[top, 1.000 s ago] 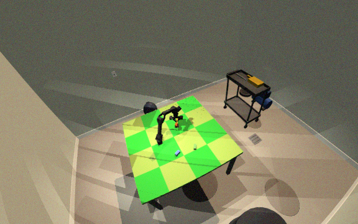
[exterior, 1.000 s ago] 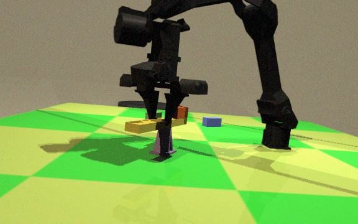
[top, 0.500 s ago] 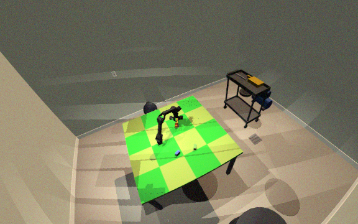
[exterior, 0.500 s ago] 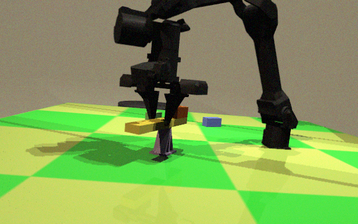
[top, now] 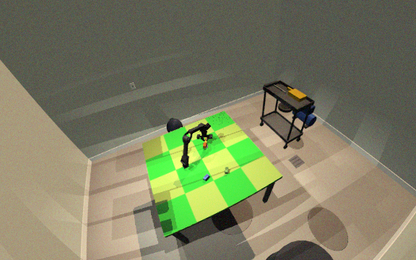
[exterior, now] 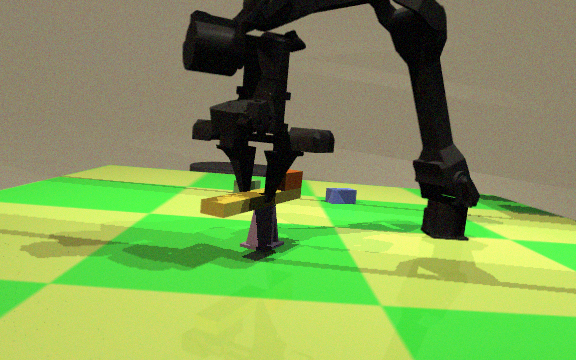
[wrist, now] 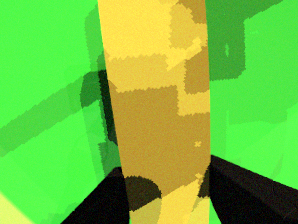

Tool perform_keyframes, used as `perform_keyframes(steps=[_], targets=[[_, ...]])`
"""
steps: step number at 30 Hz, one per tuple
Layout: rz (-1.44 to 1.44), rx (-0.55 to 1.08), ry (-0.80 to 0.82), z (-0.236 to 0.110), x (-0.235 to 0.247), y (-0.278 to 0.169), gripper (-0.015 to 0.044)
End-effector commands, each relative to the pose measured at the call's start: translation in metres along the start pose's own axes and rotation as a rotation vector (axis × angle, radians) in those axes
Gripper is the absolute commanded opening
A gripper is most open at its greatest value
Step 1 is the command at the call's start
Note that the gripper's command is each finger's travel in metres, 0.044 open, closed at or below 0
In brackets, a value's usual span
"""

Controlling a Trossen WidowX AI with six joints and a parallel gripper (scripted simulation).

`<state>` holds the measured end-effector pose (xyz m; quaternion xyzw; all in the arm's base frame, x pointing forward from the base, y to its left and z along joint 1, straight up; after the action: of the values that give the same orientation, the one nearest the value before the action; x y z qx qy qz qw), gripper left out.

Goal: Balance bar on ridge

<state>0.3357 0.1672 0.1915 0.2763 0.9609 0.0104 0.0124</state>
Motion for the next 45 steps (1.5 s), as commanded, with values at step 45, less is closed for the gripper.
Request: perform_keyframes(steps=[45], targets=[[0.0,0.0,0.0,-0.0001,0.0,0.0001,0.0167]])
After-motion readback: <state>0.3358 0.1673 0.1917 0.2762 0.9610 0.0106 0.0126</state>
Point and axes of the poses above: the point midway between the two fingers, 35 mm back from their tips, its own z axis out along the fingers, its own x axis across the jaws, y = z × x, the point moved 8 cm from there along -z, back along the fingers, and after that the axes turned 3 degrees about z, right-handed, at the moved point
